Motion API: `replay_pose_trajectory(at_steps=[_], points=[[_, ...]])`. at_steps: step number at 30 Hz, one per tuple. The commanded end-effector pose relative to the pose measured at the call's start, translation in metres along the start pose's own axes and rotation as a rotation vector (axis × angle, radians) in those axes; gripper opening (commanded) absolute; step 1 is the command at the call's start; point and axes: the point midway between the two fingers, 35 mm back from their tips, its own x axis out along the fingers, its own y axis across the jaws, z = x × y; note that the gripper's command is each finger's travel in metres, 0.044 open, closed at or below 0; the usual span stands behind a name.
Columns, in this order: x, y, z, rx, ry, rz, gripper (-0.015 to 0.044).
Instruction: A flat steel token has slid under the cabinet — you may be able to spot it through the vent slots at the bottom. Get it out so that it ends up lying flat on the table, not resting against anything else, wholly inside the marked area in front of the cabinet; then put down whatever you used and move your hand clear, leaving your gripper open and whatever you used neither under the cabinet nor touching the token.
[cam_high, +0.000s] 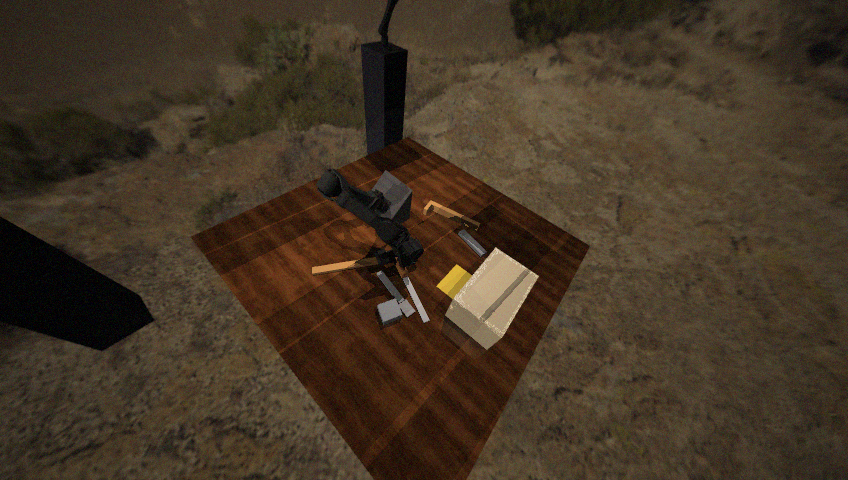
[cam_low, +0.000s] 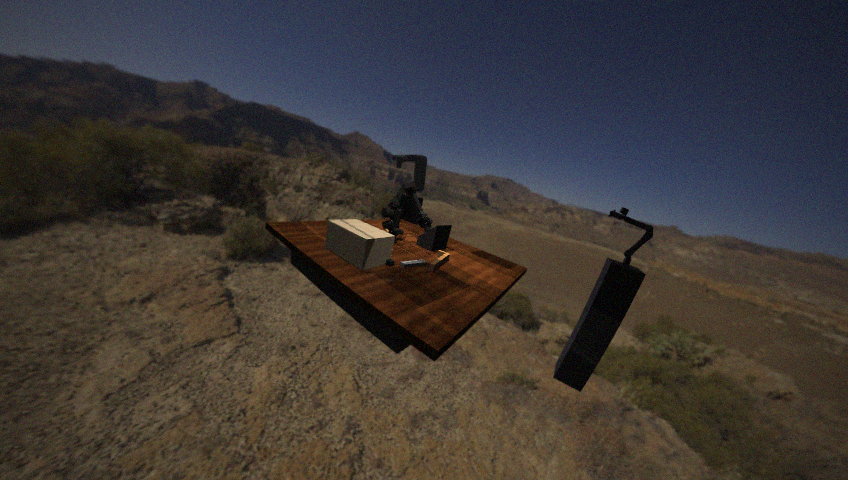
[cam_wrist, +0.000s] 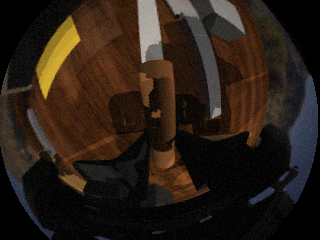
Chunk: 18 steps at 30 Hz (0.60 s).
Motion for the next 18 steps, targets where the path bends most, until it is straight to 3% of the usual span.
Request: replay_pose_trajectory(at_steps=[1, 18], points=[[0.000, -0.001, 0.000, 0.044, -0.002, 0.000, 0.0000], [0.000, 0.010, -0.001, 0.121, -0.001, 0.001, 0.0000]])
